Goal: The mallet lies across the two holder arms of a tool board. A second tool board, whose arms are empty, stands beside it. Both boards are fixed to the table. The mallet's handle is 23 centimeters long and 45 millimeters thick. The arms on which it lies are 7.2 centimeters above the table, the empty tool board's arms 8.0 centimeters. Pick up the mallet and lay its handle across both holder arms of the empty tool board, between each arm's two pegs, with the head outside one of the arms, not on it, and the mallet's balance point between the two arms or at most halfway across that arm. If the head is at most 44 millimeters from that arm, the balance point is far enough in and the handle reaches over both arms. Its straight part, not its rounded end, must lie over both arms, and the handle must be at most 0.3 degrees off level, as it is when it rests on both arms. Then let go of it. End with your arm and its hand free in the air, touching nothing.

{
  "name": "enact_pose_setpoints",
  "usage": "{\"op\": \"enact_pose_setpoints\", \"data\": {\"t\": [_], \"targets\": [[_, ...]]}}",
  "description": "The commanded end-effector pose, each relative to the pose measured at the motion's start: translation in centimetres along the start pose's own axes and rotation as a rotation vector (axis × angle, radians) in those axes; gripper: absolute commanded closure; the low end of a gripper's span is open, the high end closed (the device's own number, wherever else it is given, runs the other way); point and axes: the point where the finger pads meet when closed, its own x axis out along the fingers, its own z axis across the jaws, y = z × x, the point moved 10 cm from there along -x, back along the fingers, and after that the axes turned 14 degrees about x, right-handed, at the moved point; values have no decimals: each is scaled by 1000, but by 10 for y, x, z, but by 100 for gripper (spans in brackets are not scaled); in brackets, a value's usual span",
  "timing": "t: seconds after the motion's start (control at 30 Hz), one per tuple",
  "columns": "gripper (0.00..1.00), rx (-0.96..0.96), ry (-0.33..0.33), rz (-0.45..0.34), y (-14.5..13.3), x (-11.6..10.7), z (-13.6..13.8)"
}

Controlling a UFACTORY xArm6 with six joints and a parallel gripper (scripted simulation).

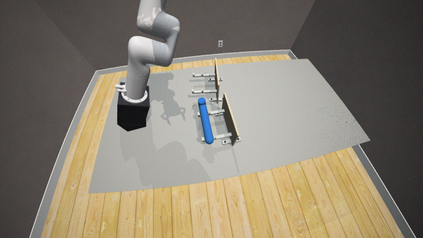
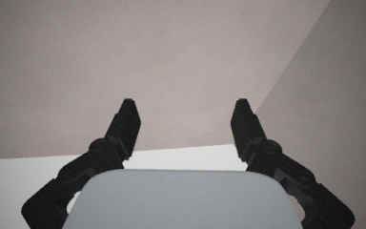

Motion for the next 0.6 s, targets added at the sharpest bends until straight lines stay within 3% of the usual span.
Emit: {"op": "enact_pose_setpoints", "data": {"t": [0.0,0.13,0.2,0.27,0.57], "targets": [[0,-76,-20,50,21,12,0],[0,-176,-50,116,50,26,1],[0,-176,-50,116,50,26,1],[0,-258,-79,167,75,36,2],[0,-444,-160,273,132,54,5]]}}
